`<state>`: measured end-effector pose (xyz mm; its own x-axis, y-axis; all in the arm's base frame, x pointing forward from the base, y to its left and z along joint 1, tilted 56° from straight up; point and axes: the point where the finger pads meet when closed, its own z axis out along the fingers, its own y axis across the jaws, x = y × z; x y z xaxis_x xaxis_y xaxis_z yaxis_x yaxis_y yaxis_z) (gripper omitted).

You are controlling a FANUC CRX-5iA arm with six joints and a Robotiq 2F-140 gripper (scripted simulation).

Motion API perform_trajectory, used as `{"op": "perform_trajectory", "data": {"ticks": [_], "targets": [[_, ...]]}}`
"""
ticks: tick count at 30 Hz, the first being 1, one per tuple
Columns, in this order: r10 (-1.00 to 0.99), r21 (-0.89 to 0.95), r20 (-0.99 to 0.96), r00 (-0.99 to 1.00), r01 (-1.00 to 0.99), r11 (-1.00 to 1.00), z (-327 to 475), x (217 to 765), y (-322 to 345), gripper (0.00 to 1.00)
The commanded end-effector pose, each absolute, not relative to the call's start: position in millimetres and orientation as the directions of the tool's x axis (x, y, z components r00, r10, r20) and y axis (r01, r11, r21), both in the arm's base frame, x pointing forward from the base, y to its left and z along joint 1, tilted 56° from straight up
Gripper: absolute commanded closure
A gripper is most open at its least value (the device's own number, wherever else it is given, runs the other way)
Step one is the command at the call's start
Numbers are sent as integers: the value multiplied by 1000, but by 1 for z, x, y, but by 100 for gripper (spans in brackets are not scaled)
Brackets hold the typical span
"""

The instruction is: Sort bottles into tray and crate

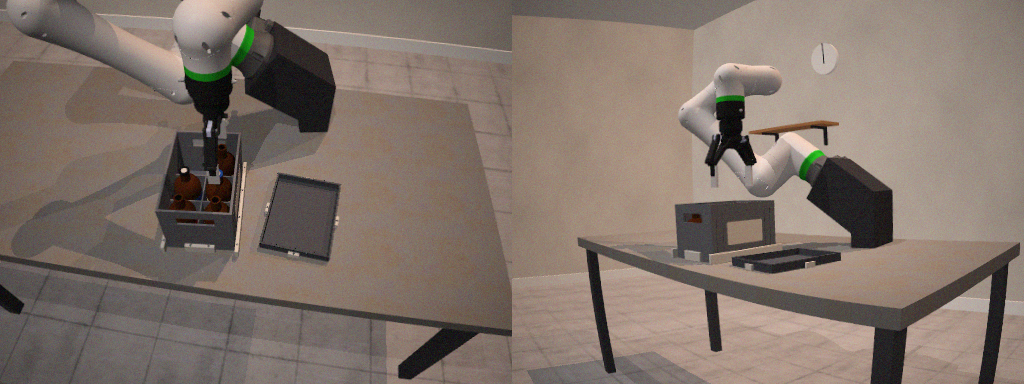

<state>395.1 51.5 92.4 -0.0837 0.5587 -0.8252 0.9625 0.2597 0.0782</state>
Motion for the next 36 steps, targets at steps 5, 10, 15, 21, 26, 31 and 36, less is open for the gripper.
{"op": "perform_trajectory", "data": {"ticks": [5, 10, 15, 21, 26, 31, 36], "targets": [[559, 78, -825, -84, 962, 260, 104, 395, 43, 0], [559, 78, -825, -84, 962, 260, 118, 395, 34, 0], [559, 78, -825, -84, 962, 260, 132, 395, 24, 0], [559, 78, -825, -84, 962, 260, 142, 395, 16, 0], [559, 78, -825, -84, 962, 260, 155, 394, 7, 0], [559, 78, -825, -84, 962, 260, 169, 394, -3, 0], [559, 78, -825, -84, 962, 260, 180, 394, -11, 0]]}}
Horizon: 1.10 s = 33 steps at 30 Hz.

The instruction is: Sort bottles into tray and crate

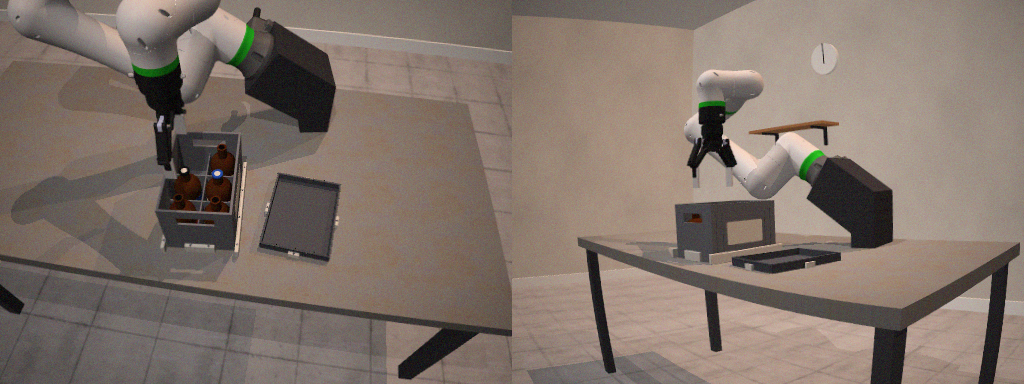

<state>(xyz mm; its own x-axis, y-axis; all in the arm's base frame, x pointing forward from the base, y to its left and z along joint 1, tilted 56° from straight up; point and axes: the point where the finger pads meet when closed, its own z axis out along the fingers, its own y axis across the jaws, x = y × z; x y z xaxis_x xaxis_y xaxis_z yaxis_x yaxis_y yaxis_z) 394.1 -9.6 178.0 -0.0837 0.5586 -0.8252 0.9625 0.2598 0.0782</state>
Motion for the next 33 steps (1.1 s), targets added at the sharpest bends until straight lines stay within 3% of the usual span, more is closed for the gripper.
{"op": "perform_trajectory", "data": {"ticks": [1, 33], "targets": [[559, 78, -825, -84, 962, 260, 180, 394, -11, 0], [559, 78, -825, -84, 962, 260, 189, 394, -17, 0]]}}
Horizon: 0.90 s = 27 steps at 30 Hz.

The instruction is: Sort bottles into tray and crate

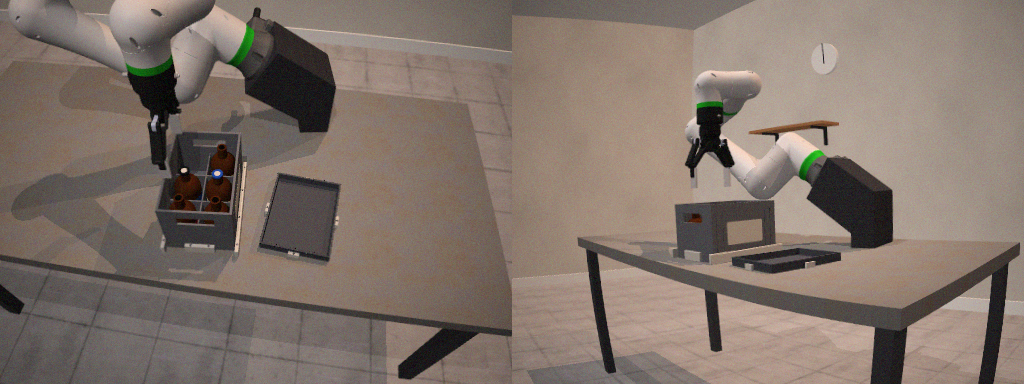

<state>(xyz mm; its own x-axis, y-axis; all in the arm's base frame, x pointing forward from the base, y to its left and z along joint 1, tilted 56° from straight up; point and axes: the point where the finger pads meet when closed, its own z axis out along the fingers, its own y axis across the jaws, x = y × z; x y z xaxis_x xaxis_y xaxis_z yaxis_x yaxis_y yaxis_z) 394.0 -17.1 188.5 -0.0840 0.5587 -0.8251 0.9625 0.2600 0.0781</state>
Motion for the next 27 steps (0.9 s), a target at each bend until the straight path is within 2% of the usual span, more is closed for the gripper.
{"op": "perform_trajectory", "data": {"ticks": [1, 27], "targets": [[559, 78, -825, -84, 962, 260, 189, 394, -17, 0], [559, 78, -825, -84, 962, 260, 189, 394, -17, 0]]}}
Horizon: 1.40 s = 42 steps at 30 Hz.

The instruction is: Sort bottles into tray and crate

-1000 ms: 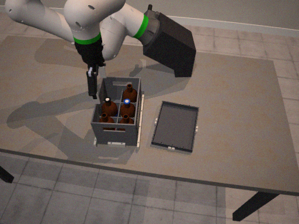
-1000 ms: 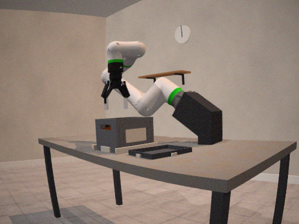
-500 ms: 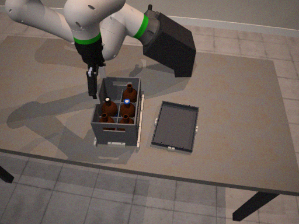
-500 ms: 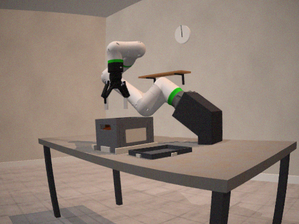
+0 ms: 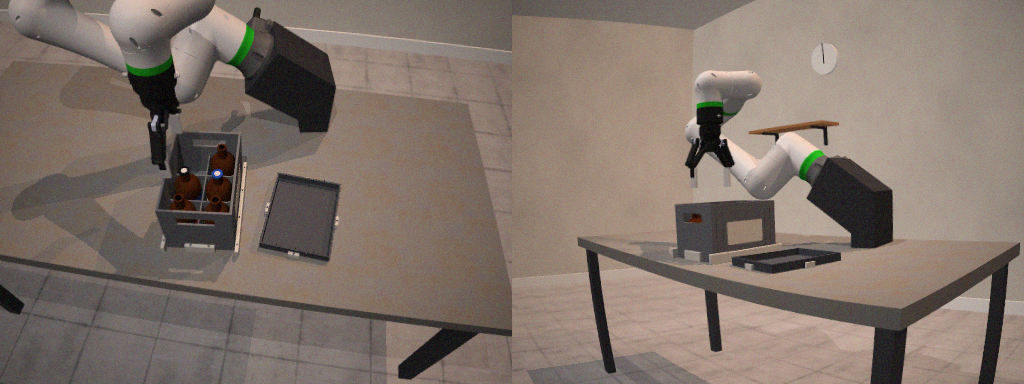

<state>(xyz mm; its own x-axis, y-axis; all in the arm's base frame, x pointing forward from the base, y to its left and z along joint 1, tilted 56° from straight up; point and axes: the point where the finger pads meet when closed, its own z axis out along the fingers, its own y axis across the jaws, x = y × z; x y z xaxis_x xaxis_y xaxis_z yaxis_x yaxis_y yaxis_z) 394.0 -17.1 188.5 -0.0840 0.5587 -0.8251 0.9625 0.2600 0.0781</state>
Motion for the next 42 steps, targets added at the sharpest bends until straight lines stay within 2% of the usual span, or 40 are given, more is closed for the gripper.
{"op": "perform_trajectory", "data": {"ticks": [1, 42], "targets": [[559, 78, -825, -84, 962, 260, 189, 394, -17, 0], [559, 78, -825, -84, 962, 260, 116, 387, 32, 0]]}}
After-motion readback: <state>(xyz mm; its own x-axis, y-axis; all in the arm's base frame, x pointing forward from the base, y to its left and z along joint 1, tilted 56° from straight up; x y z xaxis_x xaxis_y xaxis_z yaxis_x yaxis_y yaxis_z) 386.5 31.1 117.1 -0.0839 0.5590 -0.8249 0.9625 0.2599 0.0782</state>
